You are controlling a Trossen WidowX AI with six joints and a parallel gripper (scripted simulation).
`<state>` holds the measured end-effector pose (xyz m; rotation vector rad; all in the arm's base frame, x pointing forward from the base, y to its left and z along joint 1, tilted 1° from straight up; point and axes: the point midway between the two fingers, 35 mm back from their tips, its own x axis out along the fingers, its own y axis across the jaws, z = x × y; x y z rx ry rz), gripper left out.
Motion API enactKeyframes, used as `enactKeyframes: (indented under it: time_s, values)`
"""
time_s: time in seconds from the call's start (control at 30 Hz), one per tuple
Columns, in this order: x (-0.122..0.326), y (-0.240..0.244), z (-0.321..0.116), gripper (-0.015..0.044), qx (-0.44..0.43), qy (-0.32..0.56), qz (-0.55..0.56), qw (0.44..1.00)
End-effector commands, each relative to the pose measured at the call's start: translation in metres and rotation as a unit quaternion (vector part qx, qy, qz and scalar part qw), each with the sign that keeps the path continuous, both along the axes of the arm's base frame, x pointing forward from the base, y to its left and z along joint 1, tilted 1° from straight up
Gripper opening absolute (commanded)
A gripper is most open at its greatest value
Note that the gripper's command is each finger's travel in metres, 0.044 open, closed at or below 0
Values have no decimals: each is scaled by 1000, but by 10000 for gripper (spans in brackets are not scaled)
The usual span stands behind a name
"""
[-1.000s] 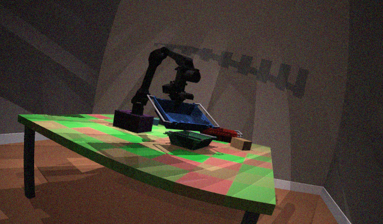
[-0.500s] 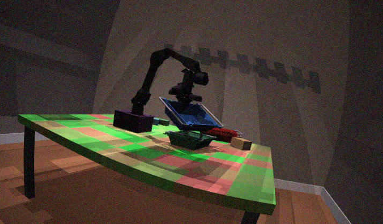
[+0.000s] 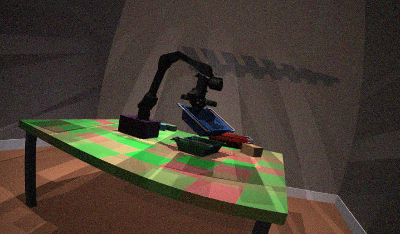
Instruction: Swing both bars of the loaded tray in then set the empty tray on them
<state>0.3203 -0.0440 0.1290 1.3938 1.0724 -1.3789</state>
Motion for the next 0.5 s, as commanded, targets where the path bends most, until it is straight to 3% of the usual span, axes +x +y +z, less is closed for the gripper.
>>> enactKeyframes:
  time_s: [0.0,0.47]
  values:
    - [3,15,7,0,-4,-14,22,1000]
    - [4,37,7,0,-4,-14,53,999]
